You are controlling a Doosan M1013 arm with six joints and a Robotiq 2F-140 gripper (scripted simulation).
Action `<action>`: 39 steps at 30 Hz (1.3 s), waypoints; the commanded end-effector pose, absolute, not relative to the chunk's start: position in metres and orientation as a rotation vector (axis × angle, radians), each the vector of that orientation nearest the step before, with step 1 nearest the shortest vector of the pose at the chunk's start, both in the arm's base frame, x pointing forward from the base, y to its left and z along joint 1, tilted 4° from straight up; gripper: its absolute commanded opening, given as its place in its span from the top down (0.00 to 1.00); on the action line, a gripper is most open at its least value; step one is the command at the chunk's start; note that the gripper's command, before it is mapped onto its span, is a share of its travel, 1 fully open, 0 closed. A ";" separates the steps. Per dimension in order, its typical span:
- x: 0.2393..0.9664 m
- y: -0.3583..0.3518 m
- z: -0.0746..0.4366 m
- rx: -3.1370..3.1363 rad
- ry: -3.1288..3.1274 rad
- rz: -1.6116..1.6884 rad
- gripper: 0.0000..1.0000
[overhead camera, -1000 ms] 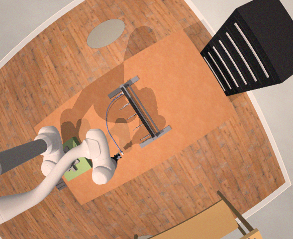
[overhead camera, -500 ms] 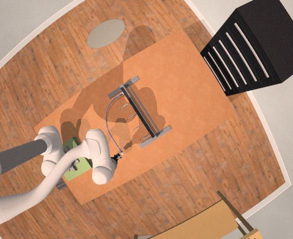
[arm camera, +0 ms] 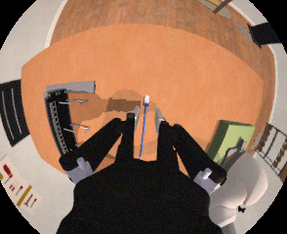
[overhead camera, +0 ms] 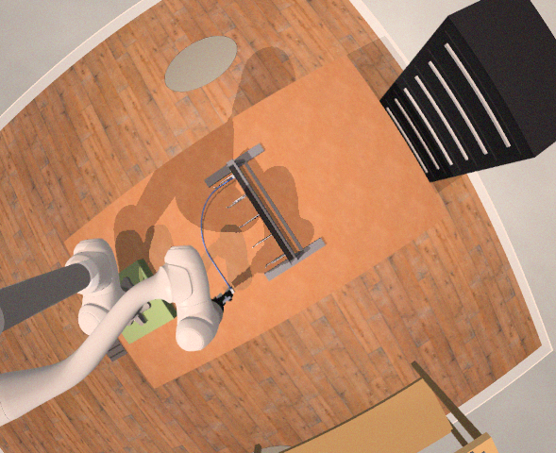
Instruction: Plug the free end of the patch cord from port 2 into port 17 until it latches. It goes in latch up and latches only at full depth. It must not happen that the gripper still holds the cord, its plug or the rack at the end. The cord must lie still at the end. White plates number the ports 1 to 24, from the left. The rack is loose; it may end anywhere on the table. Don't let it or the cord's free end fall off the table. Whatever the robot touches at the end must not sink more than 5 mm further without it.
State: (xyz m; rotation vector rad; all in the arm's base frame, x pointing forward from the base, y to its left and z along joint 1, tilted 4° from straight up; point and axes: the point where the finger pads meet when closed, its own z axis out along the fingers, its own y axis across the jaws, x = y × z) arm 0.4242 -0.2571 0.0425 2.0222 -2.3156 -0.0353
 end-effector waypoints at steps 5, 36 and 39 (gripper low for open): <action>0.427 -0.259 0.043 2.030 -2.311 -0.037 0.78; 0.427 -0.259 0.042 2.030 -2.311 -0.037 0.78; 0.427 -0.260 0.040 2.030 -2.311 -0.037 0.78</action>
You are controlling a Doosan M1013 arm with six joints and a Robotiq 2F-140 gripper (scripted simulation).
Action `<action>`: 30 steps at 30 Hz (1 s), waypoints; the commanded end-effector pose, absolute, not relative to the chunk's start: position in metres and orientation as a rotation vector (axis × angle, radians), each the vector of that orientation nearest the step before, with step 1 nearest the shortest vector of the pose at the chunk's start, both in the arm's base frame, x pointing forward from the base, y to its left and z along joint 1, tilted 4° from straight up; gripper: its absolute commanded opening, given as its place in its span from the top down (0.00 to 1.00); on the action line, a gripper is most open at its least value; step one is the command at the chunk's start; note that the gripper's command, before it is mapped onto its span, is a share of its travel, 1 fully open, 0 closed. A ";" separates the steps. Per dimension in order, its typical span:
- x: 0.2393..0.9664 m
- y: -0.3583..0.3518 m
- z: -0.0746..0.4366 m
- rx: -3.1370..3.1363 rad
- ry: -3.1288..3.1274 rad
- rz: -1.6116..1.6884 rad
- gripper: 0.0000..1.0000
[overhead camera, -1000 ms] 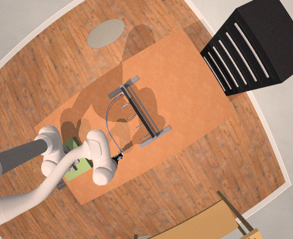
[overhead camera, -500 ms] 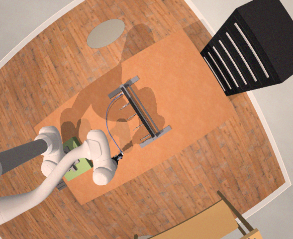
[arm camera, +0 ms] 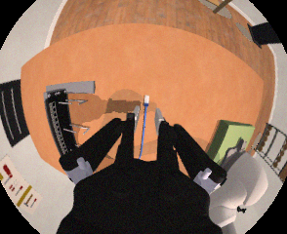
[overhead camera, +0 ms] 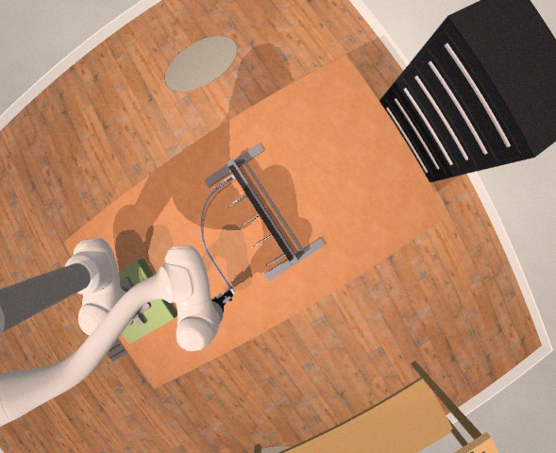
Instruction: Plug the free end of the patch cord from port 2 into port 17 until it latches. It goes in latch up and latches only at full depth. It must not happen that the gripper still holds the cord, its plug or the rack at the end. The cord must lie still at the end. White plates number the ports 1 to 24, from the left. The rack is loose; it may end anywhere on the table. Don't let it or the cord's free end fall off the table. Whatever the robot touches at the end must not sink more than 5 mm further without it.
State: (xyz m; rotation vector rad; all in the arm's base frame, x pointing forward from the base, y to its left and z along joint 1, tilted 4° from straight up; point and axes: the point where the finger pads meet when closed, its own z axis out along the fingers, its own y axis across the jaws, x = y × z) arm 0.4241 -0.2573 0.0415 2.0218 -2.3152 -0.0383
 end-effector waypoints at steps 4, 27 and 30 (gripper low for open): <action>0.426 -0.260 0.036 2.030 -2.311 -0.037 0.78; 0.424 -0.261 0.001 2.030 -2.311 -0.037 0.78; 0.424 -0.261 -0.005 2.030 -2.311 -0.037 0.78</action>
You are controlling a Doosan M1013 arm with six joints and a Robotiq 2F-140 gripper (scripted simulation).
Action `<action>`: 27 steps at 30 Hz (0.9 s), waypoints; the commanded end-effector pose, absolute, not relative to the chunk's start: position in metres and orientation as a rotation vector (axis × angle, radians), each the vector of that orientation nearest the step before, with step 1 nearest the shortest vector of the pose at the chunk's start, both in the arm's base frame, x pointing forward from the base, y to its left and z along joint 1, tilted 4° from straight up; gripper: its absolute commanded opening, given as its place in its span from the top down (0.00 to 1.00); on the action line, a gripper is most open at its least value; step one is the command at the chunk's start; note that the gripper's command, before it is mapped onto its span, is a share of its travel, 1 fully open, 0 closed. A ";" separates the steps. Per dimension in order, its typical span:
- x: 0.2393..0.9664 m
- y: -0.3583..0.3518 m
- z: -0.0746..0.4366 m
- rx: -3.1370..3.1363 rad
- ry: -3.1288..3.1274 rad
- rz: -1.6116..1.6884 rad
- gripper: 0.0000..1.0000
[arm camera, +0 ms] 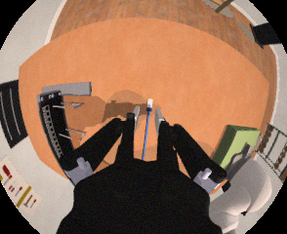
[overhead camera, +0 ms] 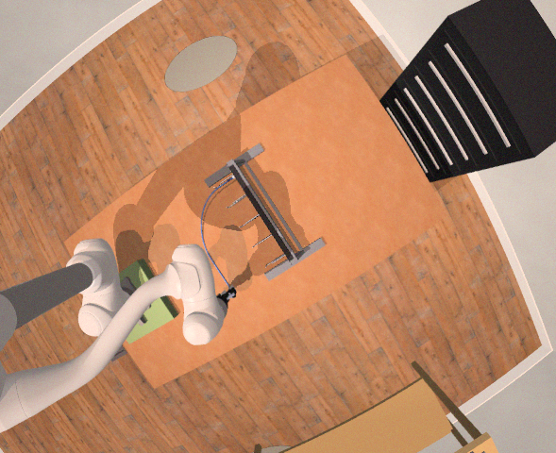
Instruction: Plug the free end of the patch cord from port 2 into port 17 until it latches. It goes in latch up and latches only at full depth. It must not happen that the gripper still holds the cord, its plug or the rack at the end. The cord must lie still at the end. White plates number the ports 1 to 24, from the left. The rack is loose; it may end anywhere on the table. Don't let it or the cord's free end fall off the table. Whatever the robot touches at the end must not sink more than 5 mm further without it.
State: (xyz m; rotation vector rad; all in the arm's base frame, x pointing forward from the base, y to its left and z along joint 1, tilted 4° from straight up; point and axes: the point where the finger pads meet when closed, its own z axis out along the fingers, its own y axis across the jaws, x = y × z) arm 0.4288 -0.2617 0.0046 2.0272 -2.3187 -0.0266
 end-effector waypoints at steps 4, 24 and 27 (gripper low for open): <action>0.423 -0.261 -0.012 2.030 -2.311 -0.037 0.78; 0.423 -0.261 -0.023 2.030 -2.311 -0.037 0.78; 0.423 -0.261 -0.023 2.030 -2.311 -0.037 0.78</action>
